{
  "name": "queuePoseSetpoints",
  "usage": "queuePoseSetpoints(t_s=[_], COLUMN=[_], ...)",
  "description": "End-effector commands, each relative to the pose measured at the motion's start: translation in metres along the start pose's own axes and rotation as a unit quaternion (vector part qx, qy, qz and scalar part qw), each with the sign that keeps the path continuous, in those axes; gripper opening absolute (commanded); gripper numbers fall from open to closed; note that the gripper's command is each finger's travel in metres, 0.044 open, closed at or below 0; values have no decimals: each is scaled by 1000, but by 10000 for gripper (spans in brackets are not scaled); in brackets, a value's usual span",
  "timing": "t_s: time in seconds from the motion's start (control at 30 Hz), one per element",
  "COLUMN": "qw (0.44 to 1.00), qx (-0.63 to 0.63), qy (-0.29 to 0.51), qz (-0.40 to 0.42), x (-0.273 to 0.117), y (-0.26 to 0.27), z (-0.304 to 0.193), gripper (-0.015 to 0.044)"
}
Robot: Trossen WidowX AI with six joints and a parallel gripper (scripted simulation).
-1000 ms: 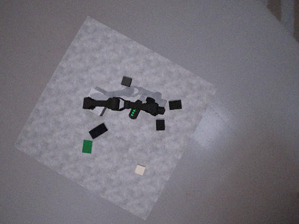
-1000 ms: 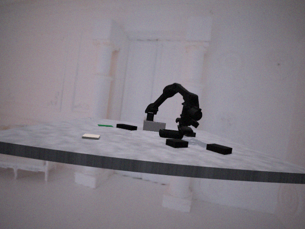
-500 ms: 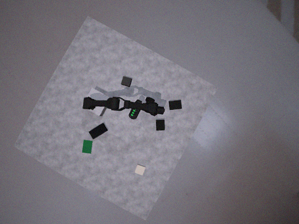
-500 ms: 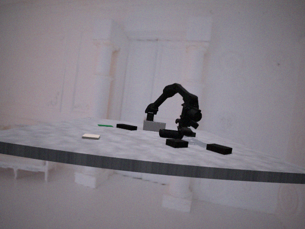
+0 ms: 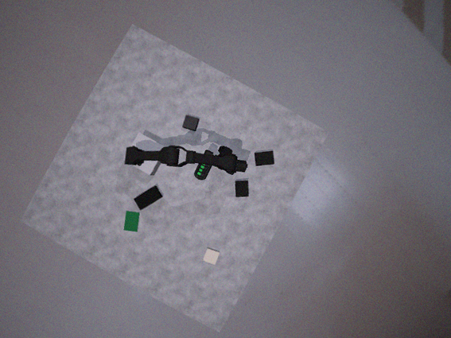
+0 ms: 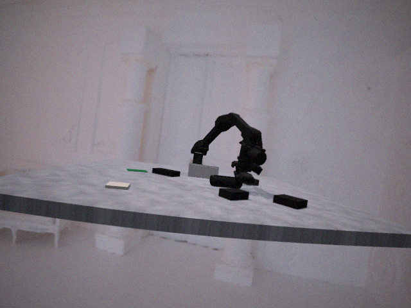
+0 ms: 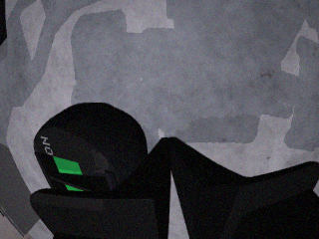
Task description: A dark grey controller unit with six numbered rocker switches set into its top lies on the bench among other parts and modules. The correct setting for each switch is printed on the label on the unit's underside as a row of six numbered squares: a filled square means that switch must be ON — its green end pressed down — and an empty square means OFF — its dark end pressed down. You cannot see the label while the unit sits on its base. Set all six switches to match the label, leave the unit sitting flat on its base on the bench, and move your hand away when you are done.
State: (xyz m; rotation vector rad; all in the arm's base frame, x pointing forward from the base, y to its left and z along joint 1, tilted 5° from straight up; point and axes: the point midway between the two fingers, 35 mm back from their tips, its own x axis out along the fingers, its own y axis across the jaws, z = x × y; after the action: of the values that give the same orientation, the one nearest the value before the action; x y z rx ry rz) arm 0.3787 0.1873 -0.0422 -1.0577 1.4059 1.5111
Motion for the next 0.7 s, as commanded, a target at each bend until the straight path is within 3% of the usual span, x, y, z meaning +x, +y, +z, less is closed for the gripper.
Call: queuePoseSetpoints(t_s=[0.0, 0.67], qw=[1000, 1000], qx=[1, 1], qy=[-2, -2], qz=[2, 2], x=[2, 6], y=[2, 15], z=[1, 2], gripper=[0, 0])
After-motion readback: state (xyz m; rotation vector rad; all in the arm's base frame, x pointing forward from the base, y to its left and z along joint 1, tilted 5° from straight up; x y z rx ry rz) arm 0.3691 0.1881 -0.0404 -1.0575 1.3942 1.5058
